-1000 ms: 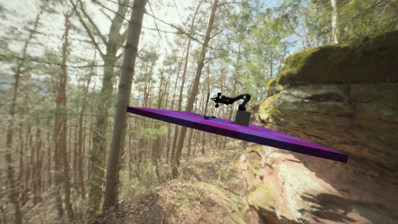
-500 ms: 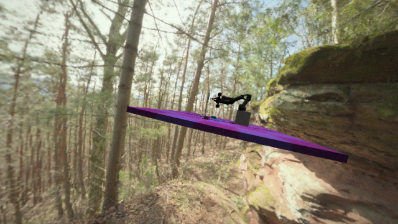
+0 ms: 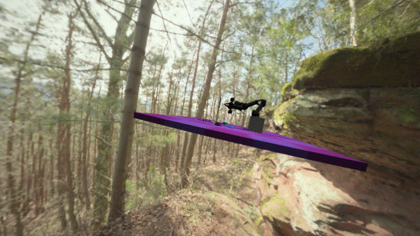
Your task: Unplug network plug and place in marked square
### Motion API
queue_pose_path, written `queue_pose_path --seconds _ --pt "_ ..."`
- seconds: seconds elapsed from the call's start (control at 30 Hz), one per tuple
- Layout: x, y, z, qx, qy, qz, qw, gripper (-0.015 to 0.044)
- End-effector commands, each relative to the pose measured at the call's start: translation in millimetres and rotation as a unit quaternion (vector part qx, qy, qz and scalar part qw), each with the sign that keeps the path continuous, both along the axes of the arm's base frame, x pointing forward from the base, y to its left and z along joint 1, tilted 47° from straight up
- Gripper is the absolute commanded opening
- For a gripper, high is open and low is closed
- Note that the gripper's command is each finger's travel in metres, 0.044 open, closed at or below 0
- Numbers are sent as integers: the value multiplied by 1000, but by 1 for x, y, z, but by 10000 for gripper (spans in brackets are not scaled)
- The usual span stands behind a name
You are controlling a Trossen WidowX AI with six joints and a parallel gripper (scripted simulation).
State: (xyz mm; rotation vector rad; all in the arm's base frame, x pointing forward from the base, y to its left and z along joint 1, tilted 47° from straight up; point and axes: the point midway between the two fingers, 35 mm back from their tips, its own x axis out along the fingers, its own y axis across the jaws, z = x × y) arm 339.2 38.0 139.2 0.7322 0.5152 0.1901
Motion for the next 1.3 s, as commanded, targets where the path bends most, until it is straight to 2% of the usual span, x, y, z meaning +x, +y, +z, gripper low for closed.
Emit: queue_pose_path --seconds 0.0,1.27 --pt "-2 0 0 -1 0 2 1000 0" --pt "-17 -4 5 -1 1 2 1000 0"
